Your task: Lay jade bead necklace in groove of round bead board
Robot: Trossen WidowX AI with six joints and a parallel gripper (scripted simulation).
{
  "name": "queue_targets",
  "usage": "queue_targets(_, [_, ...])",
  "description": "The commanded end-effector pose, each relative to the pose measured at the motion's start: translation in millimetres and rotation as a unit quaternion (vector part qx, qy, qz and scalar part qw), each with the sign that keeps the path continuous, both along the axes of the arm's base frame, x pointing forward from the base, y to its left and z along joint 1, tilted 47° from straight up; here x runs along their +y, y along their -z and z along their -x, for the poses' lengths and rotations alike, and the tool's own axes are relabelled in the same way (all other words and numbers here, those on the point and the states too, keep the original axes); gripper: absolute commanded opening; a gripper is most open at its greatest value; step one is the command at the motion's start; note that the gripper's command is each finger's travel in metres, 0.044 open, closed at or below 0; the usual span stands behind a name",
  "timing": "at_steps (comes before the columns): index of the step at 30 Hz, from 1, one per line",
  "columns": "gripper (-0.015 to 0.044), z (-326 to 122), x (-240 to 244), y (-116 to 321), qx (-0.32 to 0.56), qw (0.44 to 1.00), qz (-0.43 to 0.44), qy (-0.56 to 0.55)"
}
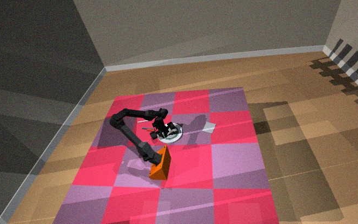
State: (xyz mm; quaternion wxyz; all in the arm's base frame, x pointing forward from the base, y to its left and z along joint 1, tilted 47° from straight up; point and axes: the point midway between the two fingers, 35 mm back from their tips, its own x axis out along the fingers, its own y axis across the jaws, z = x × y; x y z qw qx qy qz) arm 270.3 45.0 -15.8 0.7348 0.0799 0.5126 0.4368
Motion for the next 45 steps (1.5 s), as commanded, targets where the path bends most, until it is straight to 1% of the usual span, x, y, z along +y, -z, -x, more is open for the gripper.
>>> queue_targets(1, [0.0000, -0.7, -0.5, -0.2, -0.002, 1.000, 0.001, 0.000])
queue_targets(45, [0.0000, 3.5, -3.7, -5.7, 0.001, 1.000, -0.001, 0.002])
